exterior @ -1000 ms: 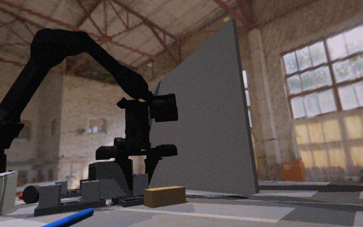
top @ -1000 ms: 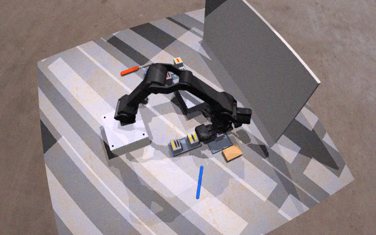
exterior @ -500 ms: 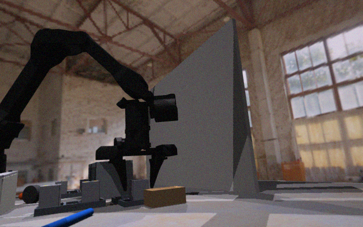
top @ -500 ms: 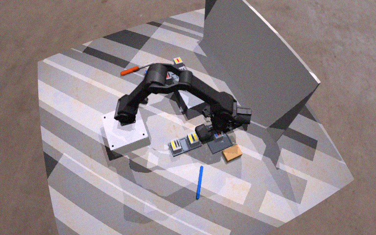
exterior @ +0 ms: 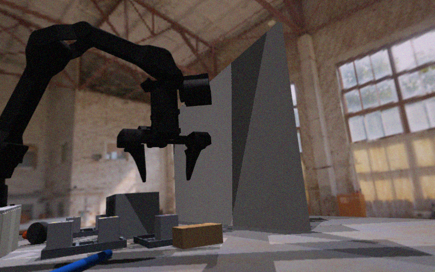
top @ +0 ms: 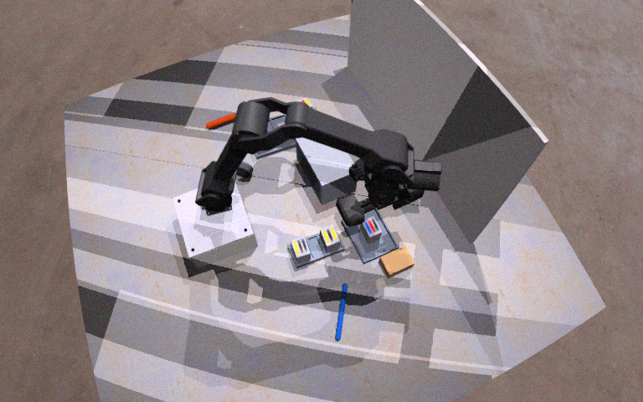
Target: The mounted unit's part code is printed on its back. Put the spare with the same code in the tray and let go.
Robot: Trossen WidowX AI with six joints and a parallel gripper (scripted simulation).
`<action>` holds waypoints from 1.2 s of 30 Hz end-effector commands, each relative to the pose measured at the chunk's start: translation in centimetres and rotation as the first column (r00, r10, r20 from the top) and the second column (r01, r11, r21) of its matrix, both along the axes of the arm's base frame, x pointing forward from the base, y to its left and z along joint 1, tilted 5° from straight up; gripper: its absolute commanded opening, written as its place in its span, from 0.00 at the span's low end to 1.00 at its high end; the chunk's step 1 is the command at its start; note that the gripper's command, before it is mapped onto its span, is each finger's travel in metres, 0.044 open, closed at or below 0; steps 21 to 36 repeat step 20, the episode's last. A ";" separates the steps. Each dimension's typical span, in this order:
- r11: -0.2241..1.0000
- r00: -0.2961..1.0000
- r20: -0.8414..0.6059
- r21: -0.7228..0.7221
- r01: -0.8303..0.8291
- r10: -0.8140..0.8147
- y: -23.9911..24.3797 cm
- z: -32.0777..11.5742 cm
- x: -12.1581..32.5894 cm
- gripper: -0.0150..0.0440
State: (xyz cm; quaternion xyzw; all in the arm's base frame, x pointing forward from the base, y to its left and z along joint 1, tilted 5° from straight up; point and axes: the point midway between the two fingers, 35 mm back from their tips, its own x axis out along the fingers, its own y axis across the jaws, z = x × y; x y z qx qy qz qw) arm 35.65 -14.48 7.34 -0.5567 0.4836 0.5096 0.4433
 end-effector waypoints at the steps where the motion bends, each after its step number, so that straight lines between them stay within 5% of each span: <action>1: 1.000 1.000 -0.001 -0.003 0.003 -0.003 0.2 2.1 -0.4 1.00; 36: 1.000 1.000 0.008 -0.003 0.000 0.000 0.1 1.5 -0.1 1.00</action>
